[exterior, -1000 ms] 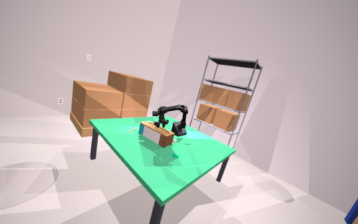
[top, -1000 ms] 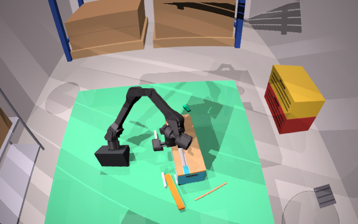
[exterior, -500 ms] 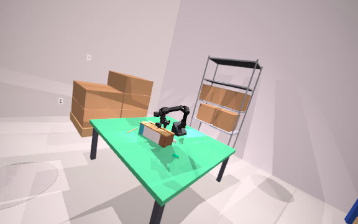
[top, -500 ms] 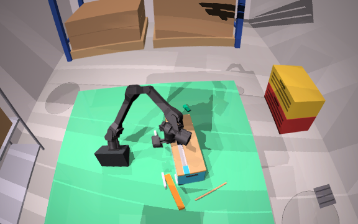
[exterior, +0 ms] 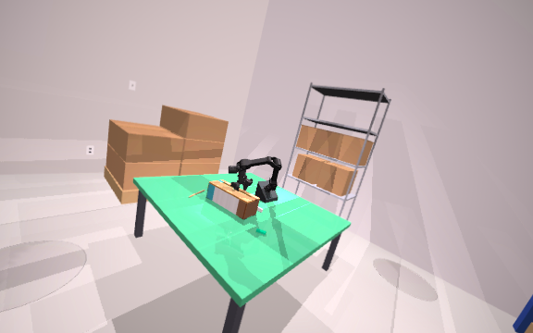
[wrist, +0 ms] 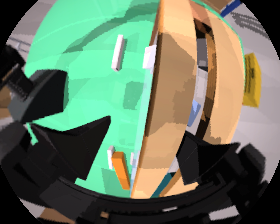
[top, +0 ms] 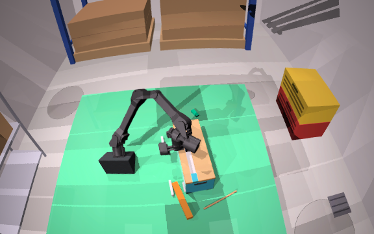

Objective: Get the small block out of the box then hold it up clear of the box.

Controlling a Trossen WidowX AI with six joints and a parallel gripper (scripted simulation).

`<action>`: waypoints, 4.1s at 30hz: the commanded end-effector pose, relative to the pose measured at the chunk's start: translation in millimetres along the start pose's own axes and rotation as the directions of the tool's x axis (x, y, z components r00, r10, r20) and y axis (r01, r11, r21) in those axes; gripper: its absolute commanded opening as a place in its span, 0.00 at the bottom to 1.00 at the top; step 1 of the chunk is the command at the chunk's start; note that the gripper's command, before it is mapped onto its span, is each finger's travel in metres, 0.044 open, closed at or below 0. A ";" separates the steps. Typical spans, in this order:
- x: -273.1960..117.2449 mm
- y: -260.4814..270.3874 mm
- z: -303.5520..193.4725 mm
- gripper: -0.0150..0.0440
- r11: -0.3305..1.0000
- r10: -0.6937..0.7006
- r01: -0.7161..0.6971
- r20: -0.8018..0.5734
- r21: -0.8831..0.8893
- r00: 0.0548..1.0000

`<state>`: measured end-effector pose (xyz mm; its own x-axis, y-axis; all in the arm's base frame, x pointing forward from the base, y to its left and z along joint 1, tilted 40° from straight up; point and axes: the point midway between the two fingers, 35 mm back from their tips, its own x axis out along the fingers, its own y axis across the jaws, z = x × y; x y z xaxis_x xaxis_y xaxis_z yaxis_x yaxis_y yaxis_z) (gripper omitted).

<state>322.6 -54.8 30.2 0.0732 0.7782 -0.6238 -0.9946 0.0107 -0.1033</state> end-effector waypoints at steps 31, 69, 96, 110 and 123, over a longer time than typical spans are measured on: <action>1.6 -0.5 12.3 0.93 1.000 -0.003 0.003 0.000 0.001 1.000; 5.0 -0.8 28.4 0.93 1.000 -0.003 0.003 0.001 0.002 1.000; 10.3 -1.1 53.6 0.93 1.000 -0.003 0.003 0.002 0.002 1.000; 12.2 -1.3 63.1 0.93 1.000 -0.003 0.003 0.003 0.002 1.000; 9.1 0.0 47.9 0.93 1.000 -0.003 0.003 0.002 0.002 1.000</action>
<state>319.9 -17.4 63.7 0.0825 0.7743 -0.6274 -0.9945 0.0236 -0.1016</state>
